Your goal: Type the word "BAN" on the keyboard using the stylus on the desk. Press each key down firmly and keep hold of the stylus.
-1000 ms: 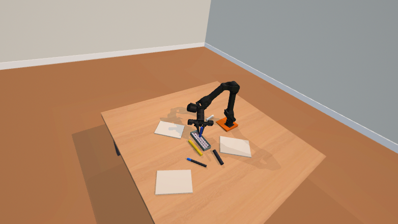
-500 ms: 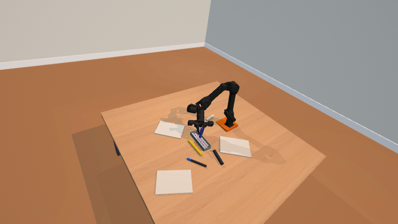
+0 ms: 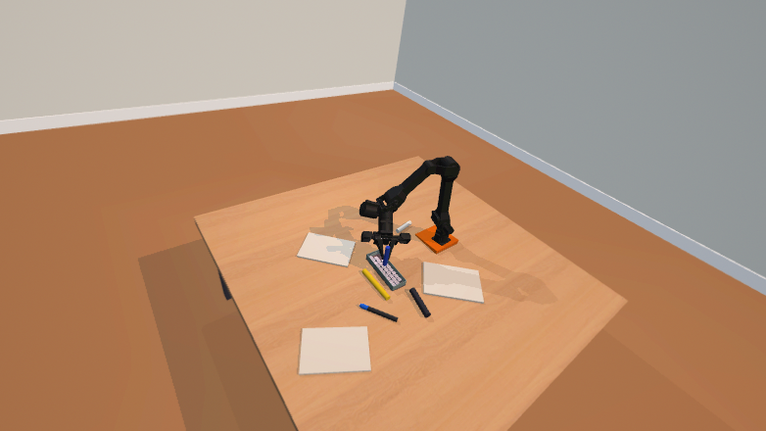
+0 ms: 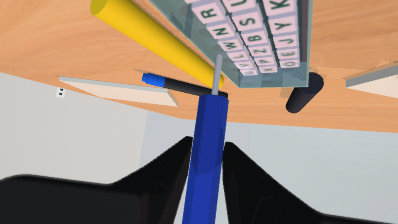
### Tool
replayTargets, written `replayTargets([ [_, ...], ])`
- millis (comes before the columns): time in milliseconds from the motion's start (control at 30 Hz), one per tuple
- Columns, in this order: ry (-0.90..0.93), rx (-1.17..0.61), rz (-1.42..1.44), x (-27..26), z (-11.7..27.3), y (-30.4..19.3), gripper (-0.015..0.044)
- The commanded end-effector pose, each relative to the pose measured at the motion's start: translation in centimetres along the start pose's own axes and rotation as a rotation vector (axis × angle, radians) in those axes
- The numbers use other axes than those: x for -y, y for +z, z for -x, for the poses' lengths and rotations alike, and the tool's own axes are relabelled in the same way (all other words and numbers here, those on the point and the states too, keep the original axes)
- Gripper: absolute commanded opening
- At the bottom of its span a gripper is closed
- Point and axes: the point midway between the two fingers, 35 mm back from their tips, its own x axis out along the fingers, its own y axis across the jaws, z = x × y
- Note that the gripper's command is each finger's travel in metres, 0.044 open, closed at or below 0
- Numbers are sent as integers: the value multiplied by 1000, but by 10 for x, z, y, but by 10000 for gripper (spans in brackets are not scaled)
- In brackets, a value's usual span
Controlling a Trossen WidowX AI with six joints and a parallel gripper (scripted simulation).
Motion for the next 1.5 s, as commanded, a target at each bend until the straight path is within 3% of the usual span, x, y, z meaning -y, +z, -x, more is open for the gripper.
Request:
replayTargets([
  [0, 3, 2, 7, -1, 0, 0, 81],
  [1467, 3, 2, 7, -1, -8, 15, 81],
])
